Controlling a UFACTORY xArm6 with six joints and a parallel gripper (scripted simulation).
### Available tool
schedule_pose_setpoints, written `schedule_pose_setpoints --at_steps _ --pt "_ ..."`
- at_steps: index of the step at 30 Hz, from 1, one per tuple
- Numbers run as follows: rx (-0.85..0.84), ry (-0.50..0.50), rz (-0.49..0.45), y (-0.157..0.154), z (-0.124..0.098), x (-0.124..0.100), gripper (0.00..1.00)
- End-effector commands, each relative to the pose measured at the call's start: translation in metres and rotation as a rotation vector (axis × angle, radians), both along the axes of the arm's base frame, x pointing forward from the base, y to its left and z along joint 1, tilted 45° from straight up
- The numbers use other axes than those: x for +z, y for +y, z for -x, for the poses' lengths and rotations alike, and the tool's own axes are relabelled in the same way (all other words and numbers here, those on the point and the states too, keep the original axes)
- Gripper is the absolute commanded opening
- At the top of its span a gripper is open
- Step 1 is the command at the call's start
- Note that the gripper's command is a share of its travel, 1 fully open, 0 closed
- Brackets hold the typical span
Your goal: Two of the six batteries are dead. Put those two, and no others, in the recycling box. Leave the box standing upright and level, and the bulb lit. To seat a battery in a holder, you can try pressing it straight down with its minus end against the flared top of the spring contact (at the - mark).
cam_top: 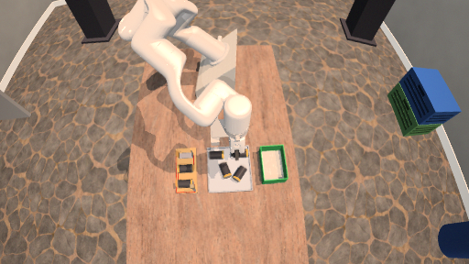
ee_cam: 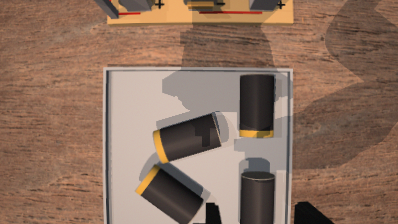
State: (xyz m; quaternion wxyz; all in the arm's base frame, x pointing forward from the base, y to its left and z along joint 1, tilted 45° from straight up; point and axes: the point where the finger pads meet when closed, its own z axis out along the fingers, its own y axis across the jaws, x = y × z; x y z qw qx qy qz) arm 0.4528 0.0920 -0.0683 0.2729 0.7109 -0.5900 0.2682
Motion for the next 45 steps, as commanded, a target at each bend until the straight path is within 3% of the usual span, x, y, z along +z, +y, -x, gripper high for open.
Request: schedule_pose_setpoints --at_steps 1,22,34,36,45 --pt "0.001 -0.002 -0.004 -0.0154 -0.0422 0.0224 0.51" --pt "-0.059 -0.062 -0.009 -0.0191 -0.0502 0.0267 0.51" --pt "-0.317 -0.317 -0.031 -0.0191 -0.0502 0.0267 0.51" --pt "-0.317 -0.317 -0.031 -0.0191 -0.0502 0.0267 0.51" --pt "-0.546 -0.546 -0.05 -0.0191 -0.0502 0.0267 0.51"
